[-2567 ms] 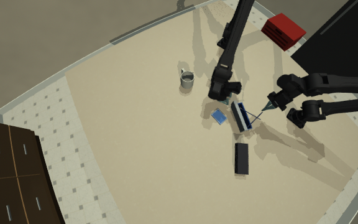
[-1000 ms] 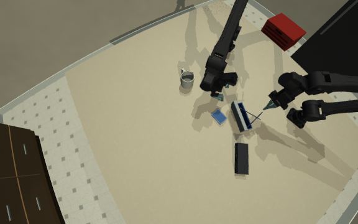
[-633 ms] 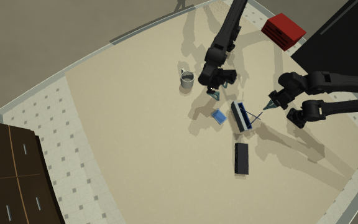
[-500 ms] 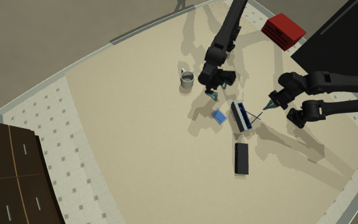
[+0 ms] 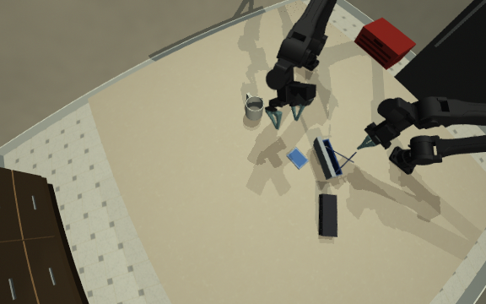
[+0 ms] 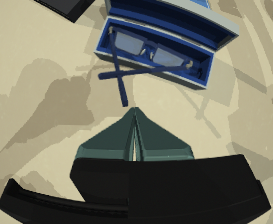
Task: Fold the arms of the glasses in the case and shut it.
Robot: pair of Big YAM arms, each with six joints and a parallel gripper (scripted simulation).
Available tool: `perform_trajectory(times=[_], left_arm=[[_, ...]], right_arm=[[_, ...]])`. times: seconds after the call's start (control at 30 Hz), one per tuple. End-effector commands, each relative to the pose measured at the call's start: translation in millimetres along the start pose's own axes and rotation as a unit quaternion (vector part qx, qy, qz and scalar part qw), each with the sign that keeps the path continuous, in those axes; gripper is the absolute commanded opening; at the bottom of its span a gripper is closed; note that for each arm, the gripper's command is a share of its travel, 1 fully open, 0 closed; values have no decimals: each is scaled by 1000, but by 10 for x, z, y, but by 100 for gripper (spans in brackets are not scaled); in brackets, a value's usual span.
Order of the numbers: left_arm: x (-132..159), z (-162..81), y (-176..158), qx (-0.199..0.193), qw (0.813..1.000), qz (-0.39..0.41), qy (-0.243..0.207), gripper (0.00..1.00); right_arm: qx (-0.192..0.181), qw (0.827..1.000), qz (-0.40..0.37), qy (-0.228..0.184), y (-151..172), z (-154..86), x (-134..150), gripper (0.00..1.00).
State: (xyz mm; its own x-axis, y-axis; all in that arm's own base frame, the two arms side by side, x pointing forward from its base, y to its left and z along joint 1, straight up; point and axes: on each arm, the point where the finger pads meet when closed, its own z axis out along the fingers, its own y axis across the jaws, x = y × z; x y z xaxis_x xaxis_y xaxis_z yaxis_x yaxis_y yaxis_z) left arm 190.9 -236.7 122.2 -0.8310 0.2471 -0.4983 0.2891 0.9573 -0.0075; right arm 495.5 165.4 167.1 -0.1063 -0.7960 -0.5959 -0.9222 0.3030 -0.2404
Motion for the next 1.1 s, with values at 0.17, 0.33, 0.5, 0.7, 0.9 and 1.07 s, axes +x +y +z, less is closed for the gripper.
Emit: perform_trajectory(times=[0.17, 0.33, 0.5, 0.7, 0.9, 1.07], left_arm=[[-119, -48, -37, 11, 1000, -16, -13, 0], [-119, -48, -37, 11, 1000, -16, -13, 0], [-119, -48, -37, 11, 1000, -16, -13, 0], [-119, -48, -37, 11, 1000, -16, -13, 0], [-119, -48, -37, 11, 1000, -16, -13, 0], [-119, -48, -37, 11, 1000, -16, -13, 0]], right_arm=[[128, 988, 77, -32, -652, -587, -279, 100], [177, 975, 126, -41, -776, -774, -239, 100], [209, 965, 150, -56, -922, -914, -314, 100], [292, 930, 197, -101, -1201, -1529, -446, 100], [347, 893, 251, -139, -1303, -1889, -434, 100], [371, 872, 273, -165, -1404, -2075, -519, 100]])
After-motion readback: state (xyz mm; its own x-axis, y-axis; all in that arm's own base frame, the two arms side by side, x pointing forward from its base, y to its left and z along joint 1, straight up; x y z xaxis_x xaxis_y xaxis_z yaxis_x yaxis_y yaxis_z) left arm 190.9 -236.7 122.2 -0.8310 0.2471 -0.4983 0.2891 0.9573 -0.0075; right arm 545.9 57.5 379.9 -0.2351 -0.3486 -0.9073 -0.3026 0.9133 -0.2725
